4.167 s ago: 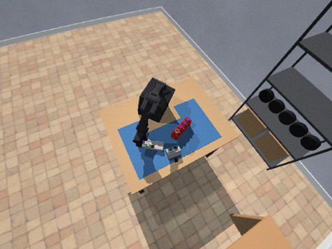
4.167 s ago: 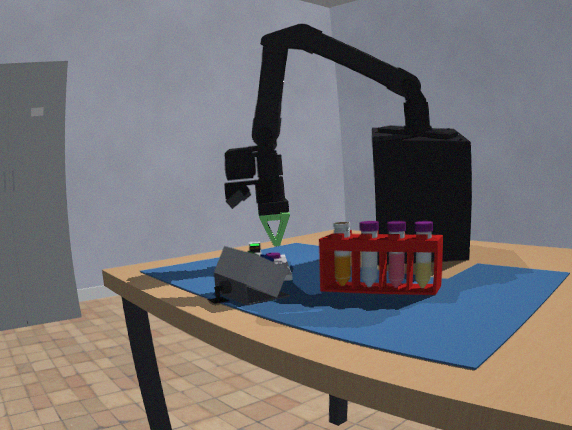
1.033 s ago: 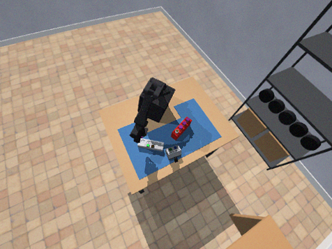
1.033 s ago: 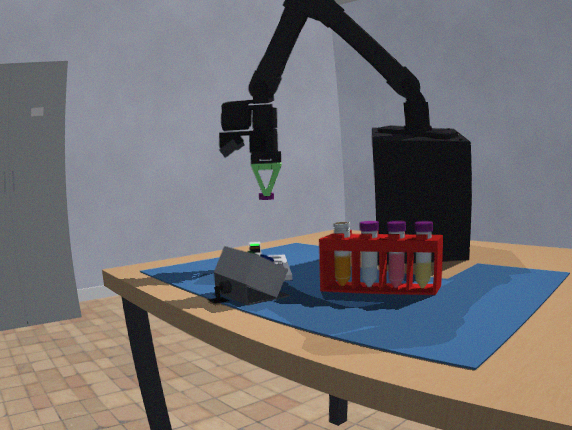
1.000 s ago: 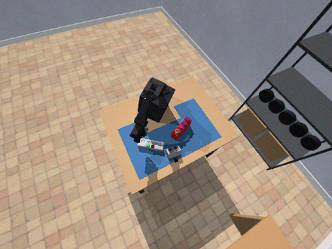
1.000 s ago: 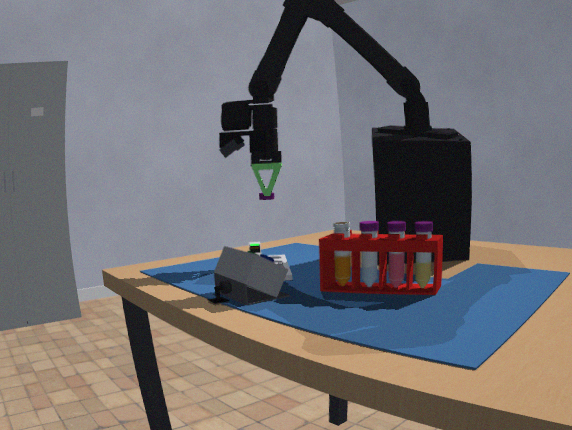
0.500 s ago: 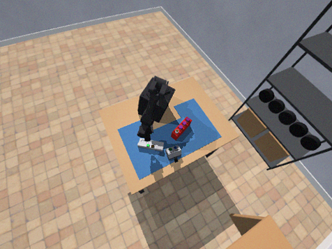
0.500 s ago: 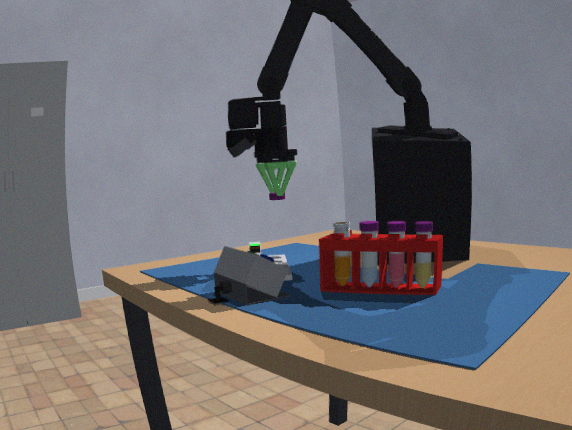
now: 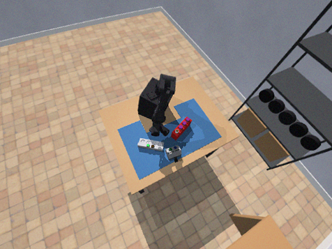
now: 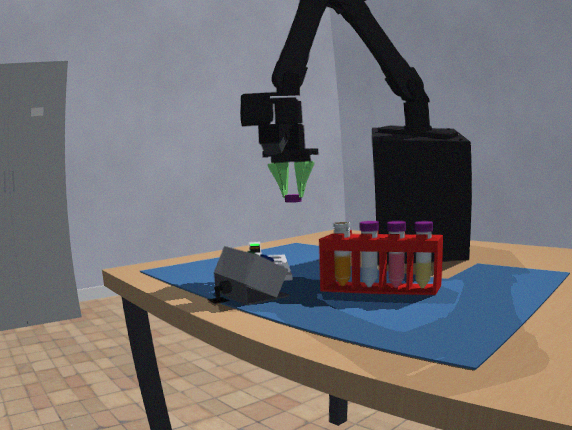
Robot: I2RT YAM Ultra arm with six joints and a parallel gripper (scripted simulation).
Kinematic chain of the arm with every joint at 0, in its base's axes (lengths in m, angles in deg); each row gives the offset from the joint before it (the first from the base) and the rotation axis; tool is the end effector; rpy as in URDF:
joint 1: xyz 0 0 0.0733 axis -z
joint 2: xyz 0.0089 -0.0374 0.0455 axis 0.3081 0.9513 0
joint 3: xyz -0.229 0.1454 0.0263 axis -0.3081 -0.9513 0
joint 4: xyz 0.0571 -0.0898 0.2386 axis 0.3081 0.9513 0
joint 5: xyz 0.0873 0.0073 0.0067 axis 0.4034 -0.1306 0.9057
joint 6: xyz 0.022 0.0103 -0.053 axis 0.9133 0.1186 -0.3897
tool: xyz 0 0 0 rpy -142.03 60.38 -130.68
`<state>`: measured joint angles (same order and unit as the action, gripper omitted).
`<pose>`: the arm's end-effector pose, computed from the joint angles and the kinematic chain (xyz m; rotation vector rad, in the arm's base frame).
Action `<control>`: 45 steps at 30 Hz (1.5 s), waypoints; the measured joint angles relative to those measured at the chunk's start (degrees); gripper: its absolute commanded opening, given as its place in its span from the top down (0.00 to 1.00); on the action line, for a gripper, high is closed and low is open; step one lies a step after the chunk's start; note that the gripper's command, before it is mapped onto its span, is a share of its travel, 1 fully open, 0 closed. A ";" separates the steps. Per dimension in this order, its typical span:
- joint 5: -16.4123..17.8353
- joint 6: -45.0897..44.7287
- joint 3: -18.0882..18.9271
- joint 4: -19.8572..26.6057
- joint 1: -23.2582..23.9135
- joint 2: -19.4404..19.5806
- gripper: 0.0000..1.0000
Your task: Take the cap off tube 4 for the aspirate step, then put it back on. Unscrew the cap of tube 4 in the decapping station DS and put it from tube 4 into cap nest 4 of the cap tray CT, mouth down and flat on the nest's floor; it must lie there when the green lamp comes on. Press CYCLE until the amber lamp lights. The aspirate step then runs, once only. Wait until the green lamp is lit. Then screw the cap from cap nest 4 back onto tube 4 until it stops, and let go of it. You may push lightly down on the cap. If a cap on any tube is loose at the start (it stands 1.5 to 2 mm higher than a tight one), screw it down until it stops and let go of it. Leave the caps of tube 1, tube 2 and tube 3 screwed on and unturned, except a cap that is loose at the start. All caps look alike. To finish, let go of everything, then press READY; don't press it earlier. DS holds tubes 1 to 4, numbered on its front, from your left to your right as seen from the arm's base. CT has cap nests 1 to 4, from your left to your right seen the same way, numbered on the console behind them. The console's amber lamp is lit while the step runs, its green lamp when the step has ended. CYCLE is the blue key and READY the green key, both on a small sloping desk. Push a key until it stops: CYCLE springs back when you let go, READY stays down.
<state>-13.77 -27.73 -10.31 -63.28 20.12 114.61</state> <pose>0.2475 -0.1839 0.0313 -0.5090 2.9356 0.1026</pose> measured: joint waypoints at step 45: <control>-3.56 19.06 0.00 -2.49 -34.93 -2.21 1.00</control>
<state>-17.33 -8.67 -10.31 -65.77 -14.81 112.41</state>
